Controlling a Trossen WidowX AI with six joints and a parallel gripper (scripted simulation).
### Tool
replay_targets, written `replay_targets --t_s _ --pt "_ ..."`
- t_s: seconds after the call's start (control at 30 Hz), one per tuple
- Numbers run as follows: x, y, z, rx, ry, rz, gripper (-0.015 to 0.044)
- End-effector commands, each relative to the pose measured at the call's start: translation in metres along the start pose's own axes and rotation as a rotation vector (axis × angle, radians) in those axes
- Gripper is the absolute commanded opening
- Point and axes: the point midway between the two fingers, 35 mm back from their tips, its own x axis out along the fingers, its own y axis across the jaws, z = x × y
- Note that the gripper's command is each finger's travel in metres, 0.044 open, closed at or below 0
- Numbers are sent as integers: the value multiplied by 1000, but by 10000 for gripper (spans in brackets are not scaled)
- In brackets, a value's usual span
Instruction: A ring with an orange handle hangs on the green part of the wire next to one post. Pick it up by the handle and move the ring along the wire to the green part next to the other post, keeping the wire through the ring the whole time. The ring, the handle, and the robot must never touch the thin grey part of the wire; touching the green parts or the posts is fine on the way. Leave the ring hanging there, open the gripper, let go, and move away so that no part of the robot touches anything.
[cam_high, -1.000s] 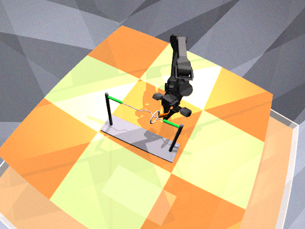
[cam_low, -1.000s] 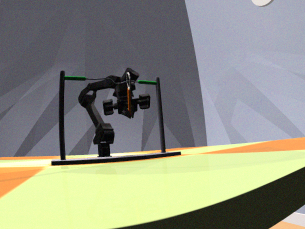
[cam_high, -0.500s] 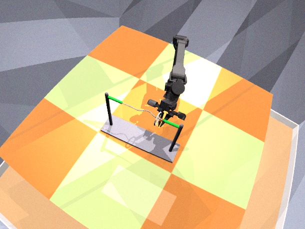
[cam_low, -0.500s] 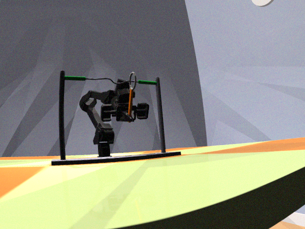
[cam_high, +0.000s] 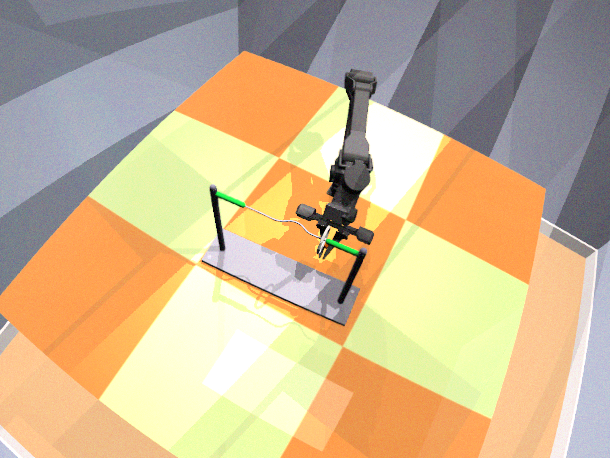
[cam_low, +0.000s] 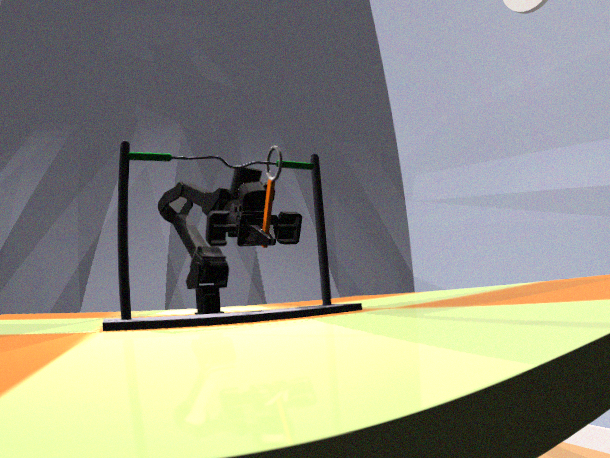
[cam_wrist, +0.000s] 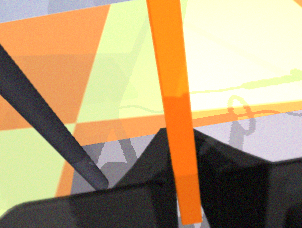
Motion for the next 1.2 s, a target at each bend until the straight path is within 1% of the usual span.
replay_targets --t_s 0.0,0.8,1.17 --pt "0 4 0 -3 -3 0 -150" --pt "1 27 -1 -2 -9 5 -150" --pt "7 27 -13 -2 -9 5 -150"
